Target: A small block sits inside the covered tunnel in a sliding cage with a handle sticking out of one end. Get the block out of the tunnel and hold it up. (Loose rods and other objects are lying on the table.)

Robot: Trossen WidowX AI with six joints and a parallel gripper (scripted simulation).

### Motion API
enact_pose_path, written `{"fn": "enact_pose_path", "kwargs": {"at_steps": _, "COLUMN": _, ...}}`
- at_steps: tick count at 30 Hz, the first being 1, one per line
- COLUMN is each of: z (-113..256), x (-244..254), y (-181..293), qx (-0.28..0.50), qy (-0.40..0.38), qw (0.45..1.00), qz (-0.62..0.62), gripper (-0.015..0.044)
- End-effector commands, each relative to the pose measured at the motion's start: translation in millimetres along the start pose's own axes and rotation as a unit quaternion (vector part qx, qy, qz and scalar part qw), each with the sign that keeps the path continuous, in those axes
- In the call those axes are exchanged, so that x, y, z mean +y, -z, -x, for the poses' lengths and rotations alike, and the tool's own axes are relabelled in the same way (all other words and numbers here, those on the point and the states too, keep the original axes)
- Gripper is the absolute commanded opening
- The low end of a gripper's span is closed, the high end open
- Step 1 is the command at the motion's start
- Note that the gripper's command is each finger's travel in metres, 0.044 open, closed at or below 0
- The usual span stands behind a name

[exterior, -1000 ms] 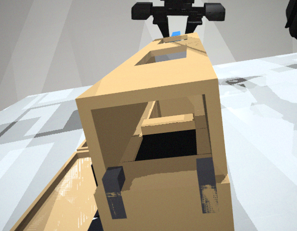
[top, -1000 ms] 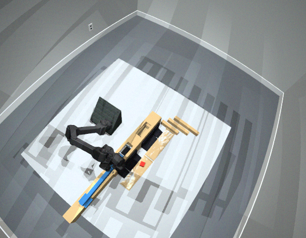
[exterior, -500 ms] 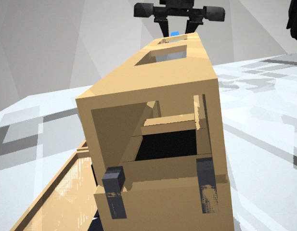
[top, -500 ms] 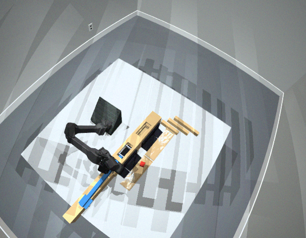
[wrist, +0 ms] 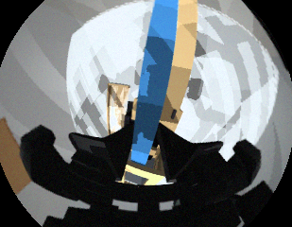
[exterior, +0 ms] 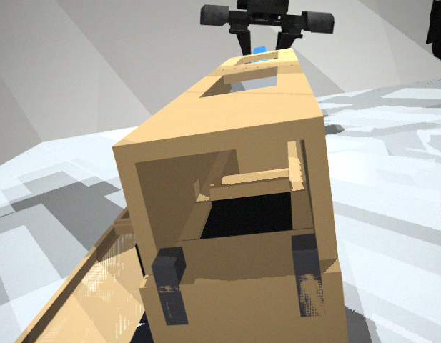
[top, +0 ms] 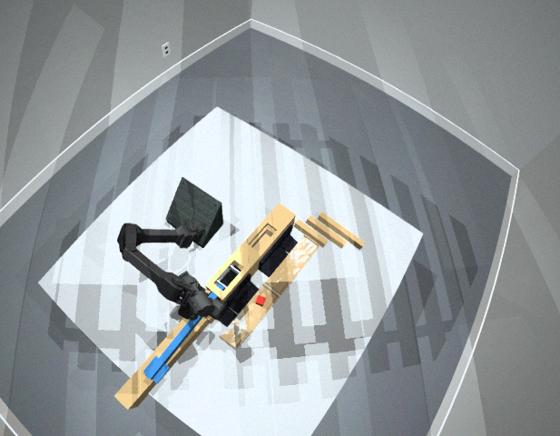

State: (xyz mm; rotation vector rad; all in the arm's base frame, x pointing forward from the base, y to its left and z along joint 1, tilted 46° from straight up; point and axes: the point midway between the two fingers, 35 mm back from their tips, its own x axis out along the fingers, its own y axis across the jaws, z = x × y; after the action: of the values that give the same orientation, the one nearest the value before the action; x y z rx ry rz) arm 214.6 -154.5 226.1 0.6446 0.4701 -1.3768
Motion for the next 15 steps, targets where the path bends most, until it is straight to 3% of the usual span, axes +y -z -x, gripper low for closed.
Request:
{"fn": "enact_pose_path", "kwargs": {"at_steps": 1, "z": 1, "x": 1, "y": -1, "qx": 0.001, "qy": -0.001, "qw": 1.0, "qz": -0.001, "gripper": 0.0105}}
{"fn": "enact_pose_path", "kwargs": {"at_steps": 13, "z": 27, "x": 7, "y": 5, "qx": -0.052, "qy": 0.028, "qw": 0.998, "qz": -0.036, "gripper": 0.042}}
{"fn": "enact_pose_path", "kwargs": {"at_steps": 15, "z": 33, "x": 9, "y": 5, "qx": -0.067, "qy": 0.028, "qw": 0.996, "qz": -0.043, "gripper": 0.044}}
